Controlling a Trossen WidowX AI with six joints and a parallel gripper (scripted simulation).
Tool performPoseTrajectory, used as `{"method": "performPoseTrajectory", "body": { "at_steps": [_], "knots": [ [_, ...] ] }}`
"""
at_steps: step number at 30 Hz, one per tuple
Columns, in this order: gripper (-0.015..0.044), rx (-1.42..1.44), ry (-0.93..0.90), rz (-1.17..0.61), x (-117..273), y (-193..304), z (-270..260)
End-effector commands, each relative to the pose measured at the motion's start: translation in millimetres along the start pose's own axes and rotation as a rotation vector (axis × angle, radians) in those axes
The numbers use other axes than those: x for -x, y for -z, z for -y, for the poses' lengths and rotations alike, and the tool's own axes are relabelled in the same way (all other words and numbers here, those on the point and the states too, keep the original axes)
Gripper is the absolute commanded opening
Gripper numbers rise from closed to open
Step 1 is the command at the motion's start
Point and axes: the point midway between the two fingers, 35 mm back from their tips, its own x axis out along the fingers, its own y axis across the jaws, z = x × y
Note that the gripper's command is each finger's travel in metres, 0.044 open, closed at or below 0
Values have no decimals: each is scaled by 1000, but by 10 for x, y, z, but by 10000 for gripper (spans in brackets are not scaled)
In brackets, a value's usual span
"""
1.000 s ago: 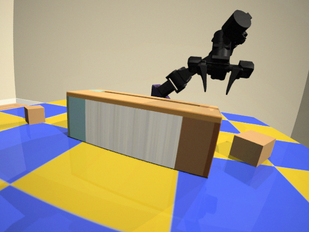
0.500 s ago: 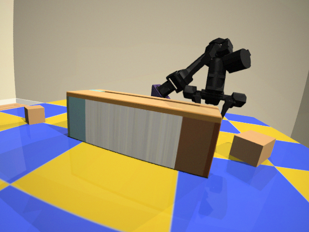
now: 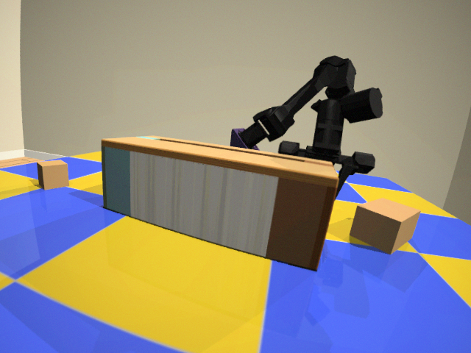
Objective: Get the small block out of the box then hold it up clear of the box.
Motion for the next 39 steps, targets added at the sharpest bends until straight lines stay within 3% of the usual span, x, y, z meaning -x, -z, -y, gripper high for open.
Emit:
{"method": "performPoseTrajectory", "body": {
  "at_steps": [1,25,33,39],
  "knots": [
    [285,-6,-6,-1,-68,-24,-20],
    [285,-8,-1,-1,-381,-179,-16],
    [75,-8,-1,-1,-381,-179,-16],
    [0,-7,-3,-1,-317,-137,-16]
  ]
}}
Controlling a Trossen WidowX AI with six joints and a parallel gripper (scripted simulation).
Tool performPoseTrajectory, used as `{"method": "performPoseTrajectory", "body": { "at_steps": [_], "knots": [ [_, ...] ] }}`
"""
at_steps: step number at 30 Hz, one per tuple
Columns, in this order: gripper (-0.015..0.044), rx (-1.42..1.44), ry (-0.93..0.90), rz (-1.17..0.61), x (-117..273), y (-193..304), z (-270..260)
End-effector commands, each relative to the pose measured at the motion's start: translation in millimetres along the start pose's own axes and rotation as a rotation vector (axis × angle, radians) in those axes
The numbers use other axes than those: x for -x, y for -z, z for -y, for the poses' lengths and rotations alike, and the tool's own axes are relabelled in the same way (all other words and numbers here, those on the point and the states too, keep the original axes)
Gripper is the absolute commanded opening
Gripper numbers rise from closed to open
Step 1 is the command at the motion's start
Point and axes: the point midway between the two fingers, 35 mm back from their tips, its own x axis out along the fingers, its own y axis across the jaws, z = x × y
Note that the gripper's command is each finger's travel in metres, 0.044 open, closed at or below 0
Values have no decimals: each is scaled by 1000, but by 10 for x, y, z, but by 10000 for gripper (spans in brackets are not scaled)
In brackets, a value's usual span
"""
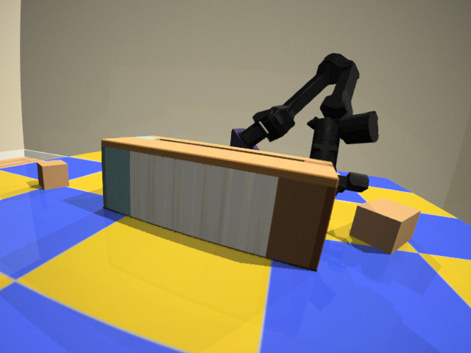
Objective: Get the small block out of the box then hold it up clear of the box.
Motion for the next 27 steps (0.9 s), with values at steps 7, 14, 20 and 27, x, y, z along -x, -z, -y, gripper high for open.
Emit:
{"method": "performPoseTrajectory", "body": {
  "at_steps": [7,14,20,27],
  "knots": [
    [0,6,-1,-1,382,198,9],
    [0,6,2,-1,558,250,10],
    [0,-183,-7,10,578,263,-44],
    [0,-480,-21,25,612,279,-125]
  ]
}}
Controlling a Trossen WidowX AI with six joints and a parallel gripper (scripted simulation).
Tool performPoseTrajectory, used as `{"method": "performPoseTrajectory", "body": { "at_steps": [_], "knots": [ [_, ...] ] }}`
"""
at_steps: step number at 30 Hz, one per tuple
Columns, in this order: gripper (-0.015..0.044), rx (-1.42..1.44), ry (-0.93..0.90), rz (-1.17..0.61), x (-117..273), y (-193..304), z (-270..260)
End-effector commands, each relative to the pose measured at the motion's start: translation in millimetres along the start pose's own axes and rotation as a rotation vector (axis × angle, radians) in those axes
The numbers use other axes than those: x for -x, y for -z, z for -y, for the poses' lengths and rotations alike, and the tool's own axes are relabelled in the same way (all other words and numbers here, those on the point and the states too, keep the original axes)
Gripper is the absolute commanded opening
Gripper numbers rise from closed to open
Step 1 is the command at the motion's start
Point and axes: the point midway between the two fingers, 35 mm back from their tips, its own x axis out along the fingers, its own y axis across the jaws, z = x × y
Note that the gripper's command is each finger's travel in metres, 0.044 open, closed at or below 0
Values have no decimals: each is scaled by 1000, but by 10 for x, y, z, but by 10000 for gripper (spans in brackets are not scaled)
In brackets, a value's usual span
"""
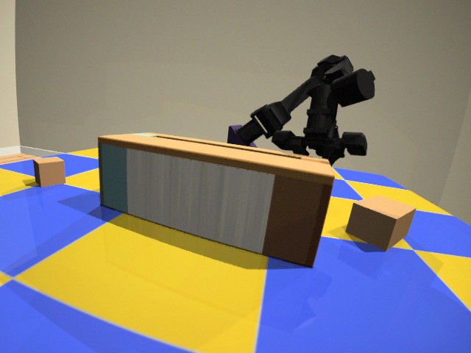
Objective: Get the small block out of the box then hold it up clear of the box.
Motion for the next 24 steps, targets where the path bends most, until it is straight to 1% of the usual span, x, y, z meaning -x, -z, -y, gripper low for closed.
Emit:
{"method": "performPoseTrajectory", "body": {
  "at_steps": [1,24],
  "knots": [
    [0,-166,-4,8,26,28,-23],
    [0,-1151,-55,39,157,138,-225]
  ]
}}
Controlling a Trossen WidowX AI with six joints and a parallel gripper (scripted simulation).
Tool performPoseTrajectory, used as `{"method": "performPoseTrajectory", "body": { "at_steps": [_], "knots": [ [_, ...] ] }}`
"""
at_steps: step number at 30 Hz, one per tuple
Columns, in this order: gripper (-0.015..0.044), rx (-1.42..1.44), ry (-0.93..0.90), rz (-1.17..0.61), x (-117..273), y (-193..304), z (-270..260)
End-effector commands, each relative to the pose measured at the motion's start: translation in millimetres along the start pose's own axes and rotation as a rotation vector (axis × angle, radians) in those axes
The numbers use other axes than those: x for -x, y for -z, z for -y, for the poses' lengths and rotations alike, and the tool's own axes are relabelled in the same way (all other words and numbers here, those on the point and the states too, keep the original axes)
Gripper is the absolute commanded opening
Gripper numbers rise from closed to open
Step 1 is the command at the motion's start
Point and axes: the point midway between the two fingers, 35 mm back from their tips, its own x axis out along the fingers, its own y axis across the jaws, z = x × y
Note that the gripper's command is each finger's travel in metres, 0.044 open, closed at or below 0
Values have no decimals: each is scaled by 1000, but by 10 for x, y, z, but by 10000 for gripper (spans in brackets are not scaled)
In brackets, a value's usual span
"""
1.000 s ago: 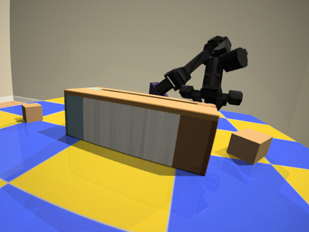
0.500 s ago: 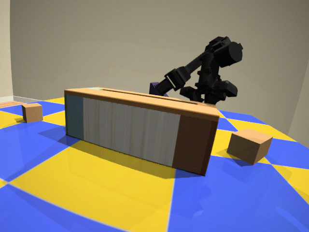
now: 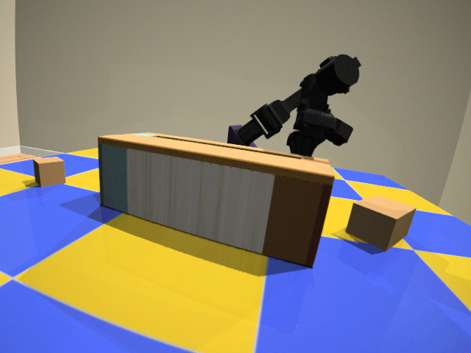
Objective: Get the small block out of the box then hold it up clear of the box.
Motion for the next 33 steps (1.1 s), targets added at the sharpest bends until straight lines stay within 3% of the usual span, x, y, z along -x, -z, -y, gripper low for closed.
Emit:
{"method": "performPoseTrajectory", "body": {
  "at_steps": [1,33],
  "knots": [
    [0,-172,-7,8,31,26,8],
    [0,-1559,-89,34,256,241,-21]
  ]
}}
